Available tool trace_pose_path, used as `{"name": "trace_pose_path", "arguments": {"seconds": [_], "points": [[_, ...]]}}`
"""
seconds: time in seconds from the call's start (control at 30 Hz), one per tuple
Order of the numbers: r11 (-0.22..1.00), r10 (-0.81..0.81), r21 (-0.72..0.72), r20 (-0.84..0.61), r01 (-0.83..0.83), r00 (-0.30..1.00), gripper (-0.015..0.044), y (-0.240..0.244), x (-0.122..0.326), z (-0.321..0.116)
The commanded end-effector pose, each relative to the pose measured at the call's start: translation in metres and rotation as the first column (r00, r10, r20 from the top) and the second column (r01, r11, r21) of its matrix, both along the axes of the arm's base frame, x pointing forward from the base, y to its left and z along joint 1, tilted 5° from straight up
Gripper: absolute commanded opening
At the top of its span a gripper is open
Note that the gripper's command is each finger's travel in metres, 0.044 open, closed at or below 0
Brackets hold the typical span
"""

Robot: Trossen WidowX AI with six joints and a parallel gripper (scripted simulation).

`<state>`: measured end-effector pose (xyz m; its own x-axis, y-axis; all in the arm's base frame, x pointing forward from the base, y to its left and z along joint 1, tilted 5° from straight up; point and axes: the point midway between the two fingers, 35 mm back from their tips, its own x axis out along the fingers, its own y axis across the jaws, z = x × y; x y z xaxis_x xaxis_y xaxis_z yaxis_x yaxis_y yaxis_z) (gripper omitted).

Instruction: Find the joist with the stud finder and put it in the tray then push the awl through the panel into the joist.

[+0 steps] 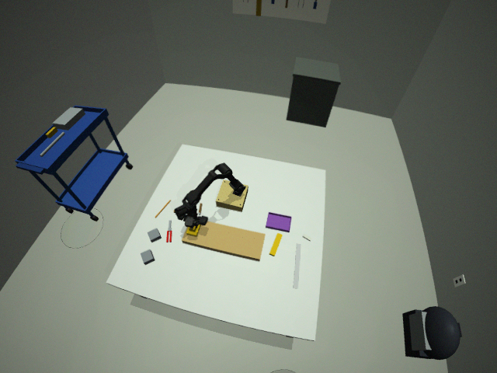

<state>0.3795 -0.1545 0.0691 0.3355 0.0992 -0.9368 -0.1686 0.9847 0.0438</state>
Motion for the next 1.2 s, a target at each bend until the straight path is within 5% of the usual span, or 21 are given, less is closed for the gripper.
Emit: {"name": "trace_pose_path", "arguments": {"seconds": [0.0, 0.5, 1.17], "points": [[1.0, -0.002, 0.0, 0.007, 0.002, 1.0, 0.0, 0.0, 0.001, -0.003], [1.0, -0.002, 0.0, 0.007, 0.002, 1.0, 0.0, 0.003, 0.002, -0.021], [1.0, -0.002, 0.006, 0.007, 0.002, 1.0, 0.0, 0.074, -0.01, -0.018]]}}
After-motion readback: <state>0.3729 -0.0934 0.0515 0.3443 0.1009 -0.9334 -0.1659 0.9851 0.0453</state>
